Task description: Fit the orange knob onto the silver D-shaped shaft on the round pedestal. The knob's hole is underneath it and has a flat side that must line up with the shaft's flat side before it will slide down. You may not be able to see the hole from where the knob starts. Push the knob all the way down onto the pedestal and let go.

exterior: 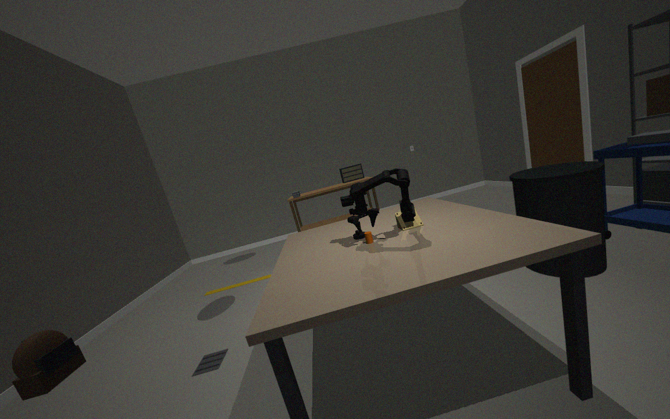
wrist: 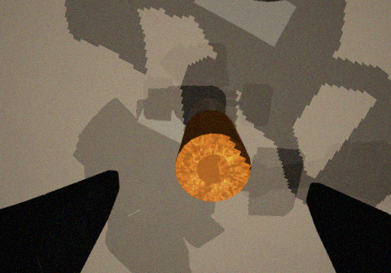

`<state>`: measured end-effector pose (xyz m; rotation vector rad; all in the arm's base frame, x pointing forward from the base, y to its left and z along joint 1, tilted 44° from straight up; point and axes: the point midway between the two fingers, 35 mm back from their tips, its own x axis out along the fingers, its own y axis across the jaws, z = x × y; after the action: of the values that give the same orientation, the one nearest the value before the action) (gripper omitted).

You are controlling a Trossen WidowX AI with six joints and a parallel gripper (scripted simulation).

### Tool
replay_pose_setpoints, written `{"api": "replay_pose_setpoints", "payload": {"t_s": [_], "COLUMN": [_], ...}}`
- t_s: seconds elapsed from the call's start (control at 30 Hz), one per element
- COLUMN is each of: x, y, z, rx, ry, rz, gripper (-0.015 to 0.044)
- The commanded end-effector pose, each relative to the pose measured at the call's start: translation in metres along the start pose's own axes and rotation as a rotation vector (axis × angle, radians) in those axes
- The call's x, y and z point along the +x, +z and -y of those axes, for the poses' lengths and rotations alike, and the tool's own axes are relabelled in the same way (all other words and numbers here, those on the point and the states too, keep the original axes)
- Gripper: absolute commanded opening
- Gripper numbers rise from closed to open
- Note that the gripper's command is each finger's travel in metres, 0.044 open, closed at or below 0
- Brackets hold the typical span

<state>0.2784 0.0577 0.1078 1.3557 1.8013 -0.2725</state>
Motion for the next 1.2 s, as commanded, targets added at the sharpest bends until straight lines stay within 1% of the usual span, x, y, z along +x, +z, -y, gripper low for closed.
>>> {"api": "replay_pose_setpoints", "payload": {"t_s": [0.0, 1.17], "x": [0.007, 0.063], "y": [0.0, 0.0], "z": [0.0, -0.001], "rx": [0.003, 0.003], "ry": [0.001, 0.003], "rz": [-0.001, -0.003], "gripper": [0.044, 0.044]}}
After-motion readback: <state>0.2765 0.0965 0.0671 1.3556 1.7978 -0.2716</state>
